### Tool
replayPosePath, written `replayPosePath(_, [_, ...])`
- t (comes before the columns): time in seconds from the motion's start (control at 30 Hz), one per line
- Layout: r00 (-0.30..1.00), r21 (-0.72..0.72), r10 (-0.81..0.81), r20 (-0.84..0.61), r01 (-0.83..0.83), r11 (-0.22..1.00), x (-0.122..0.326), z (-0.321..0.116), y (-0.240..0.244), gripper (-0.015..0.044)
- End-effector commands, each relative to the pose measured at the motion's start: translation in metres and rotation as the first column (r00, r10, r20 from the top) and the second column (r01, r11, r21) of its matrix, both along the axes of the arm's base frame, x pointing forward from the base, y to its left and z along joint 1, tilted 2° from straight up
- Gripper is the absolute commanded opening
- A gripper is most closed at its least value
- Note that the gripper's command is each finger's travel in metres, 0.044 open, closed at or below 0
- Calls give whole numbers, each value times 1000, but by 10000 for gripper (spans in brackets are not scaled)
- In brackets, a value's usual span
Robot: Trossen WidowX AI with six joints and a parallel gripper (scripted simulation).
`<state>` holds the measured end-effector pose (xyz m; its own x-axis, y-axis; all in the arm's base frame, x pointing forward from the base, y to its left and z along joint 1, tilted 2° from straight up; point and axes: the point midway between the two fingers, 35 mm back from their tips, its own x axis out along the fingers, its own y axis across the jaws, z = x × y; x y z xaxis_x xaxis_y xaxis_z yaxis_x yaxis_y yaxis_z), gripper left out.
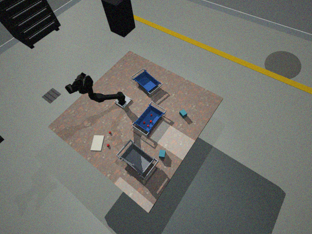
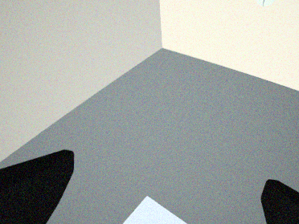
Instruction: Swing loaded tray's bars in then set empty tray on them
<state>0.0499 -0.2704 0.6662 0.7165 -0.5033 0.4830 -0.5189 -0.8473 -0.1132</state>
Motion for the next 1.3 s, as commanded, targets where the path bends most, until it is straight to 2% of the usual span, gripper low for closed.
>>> replayPosePath(0.0, [1000,0,0,0,0,1000,0,0,0,374])
replayPosePath(0.23, [1000,-10,-7,0,7,1000,0,1,2,190])
replayPosePath(0.37, [994,-179,-108,21,110,978,-6,28,51,85])
replayPosePath(0.6, [983,-396,-171,60,181,900,3,61,142,85])
replayPosePath(0.8, [977,-575,-206,51,197,794,37,69,217,85])
replayPosePath(1.03, [962,-736,-272,-22,168,656,100,55,283,85])
replayPosePath(1.27, [940,-831,-314,-136,65,553,173,24,321,85])
